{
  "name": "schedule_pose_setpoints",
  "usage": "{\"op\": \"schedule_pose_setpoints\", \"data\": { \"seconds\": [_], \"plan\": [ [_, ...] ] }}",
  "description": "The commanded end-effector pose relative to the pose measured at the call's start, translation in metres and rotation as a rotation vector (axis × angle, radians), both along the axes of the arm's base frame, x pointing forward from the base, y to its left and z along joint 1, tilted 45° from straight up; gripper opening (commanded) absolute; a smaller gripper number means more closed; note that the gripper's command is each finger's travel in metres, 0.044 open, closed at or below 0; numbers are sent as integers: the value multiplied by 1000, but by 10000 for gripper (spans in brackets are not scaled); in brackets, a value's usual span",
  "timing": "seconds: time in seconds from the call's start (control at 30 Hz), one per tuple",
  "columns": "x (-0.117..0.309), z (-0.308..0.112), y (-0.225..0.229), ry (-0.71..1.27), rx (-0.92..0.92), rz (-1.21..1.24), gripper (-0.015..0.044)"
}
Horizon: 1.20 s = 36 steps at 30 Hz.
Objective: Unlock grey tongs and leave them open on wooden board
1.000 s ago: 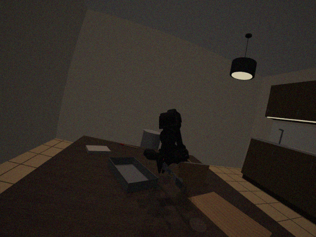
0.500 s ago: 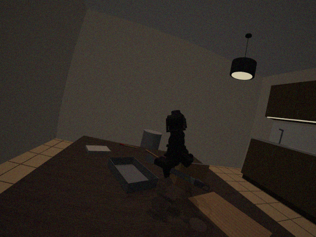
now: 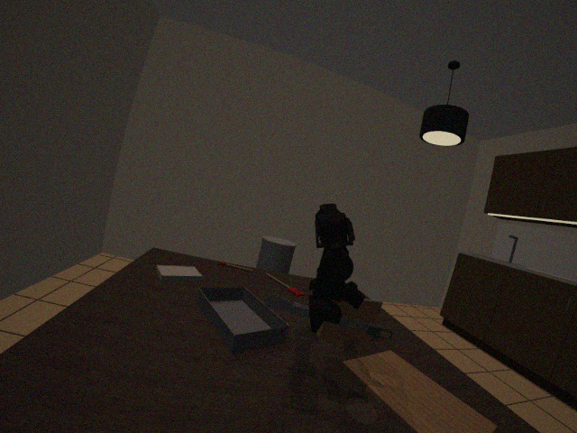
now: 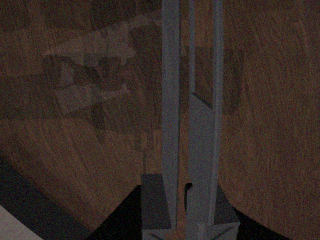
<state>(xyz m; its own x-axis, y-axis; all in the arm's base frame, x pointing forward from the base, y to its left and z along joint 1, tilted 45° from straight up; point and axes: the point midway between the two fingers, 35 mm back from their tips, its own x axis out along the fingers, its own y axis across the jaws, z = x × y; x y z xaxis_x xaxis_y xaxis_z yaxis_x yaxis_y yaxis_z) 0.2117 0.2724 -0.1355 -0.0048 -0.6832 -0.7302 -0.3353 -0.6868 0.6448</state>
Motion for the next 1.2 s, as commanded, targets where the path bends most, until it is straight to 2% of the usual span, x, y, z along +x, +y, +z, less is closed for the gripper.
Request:
{"op": "schedule_pose_setpoints", "data": {
  "seconds": [0.0,0.47,1.17],
  "plan": [
    [-1,0,2,16,6,14,-150],
    [-77,-14,41,-165,33,-189,-150],
    [-216,-33,63,-452,25,-522,-150]
  ]
}}
